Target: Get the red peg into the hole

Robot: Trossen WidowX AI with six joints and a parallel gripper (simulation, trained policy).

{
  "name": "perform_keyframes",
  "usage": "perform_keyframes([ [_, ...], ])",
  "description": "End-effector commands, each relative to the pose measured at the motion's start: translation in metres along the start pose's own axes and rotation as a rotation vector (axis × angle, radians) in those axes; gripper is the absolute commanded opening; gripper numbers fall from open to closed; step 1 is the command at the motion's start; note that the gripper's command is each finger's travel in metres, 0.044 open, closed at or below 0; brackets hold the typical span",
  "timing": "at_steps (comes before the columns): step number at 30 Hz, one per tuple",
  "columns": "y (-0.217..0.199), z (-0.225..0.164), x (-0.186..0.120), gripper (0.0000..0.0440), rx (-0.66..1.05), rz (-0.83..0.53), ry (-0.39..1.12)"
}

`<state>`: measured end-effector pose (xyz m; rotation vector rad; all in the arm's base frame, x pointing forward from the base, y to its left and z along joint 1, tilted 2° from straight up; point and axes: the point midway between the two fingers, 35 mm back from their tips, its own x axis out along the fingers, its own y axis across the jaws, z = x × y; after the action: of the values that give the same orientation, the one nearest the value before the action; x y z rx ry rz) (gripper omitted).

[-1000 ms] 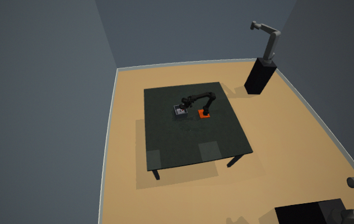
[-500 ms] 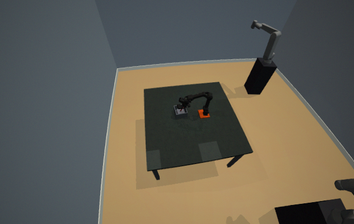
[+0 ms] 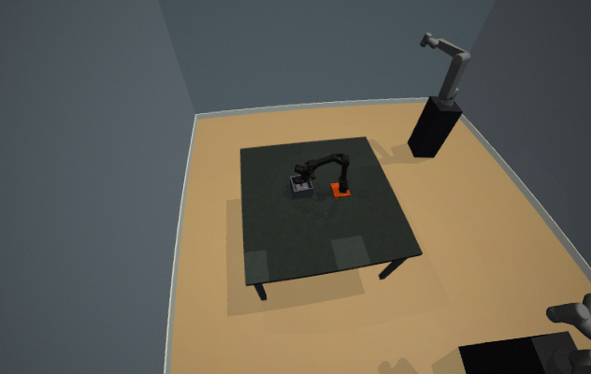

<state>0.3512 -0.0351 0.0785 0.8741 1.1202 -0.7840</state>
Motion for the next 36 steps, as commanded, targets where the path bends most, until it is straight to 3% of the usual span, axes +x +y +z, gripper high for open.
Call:
perform_keyframes([
  [1, 0.007, 0.009, 0.0, 0.0169, -0.015, -0.003, -0.007],
  [20, 0.037, 0.051, 0.002, 0.024, -0.047, 0.008, -0.007],
  [36, 0.041, 0.101, -0.015, 0.0242, -0.024, 0.017, -0.065],
])
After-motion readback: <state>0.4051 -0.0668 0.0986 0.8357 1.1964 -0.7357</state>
